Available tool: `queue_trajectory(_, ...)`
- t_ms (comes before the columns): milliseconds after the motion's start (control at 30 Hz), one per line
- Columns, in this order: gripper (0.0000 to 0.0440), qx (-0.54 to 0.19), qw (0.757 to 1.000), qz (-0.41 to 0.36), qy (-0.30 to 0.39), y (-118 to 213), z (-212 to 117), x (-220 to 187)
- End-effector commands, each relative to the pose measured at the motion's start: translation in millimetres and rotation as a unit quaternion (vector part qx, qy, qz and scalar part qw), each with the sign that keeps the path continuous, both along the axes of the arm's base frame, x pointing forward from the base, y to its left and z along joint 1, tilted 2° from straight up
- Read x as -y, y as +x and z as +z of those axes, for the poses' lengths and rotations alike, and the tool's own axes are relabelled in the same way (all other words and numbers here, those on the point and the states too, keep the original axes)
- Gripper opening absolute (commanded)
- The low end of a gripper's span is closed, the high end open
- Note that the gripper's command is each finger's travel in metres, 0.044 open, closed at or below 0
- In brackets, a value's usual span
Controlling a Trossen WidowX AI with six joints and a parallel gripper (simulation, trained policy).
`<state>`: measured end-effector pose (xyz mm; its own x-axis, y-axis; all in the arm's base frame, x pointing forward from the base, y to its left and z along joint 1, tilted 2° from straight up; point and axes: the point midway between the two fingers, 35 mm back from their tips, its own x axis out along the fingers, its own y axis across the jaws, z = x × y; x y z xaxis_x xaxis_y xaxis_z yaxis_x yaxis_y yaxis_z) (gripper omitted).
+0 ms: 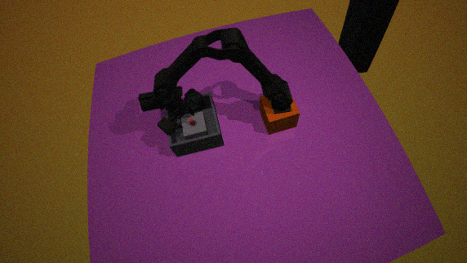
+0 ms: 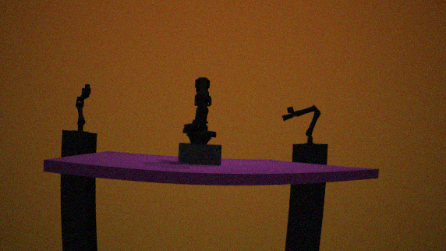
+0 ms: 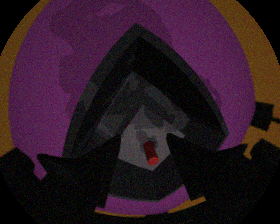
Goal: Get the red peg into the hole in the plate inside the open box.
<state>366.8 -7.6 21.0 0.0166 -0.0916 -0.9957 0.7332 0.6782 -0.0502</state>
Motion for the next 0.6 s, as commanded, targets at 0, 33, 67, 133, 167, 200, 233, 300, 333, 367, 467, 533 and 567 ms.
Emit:
queue_trajectory(0,0.0362,0.005,1.0,0.0,0.012,13.2,4.6,0.6)
queue_trajectory(33,0.0384,0.006,1.0,0.0,0.016,16.9,5.9,0.6)
queue_trajectory(67,0.0405,0.008,1.0,0.0,0.02,20.7,7.1,0.5)
queue_trajectory(133,0.044,0.011,1.0,0.001,0.028,28.3,9.7,0.1)
queue_trajectory(167,0.044,0.016,0.999,0.001,0.034,33.2,12.1,-1.1)
queue_trajectory(200,0.044,0.022,0.999,0.002,0.039,37.9,14.1,-2.1)
queue_trajectory(233,0.044,0.027,0.999,0.003,0.043,42.2,16.1,-3.1)
queue_trajectory(300,0.044,0.037,0.998,0.007,0.051,50.8,20.1,-5.3)
queue_trajectory(333,0.044,0.042,0.998,0.009,0.055,54.9,22.0,-6.5)
queue_trajectory(367,0.044,0.046,0.997,0.01,0.058,58.7,23.8,-7.7)
queue_trajectory(467,0.044,0.062,0.996,0.016,0.068,70.4,29.3,-11.4)
queue_trajectory(533,0.044,0.066,0.995,0.017,0.071,73.8,30.8,-12.3)
queue_trajectory(567,0.044,0.066,0.995,0.017,0.071,73.8,30.8,-12.3)
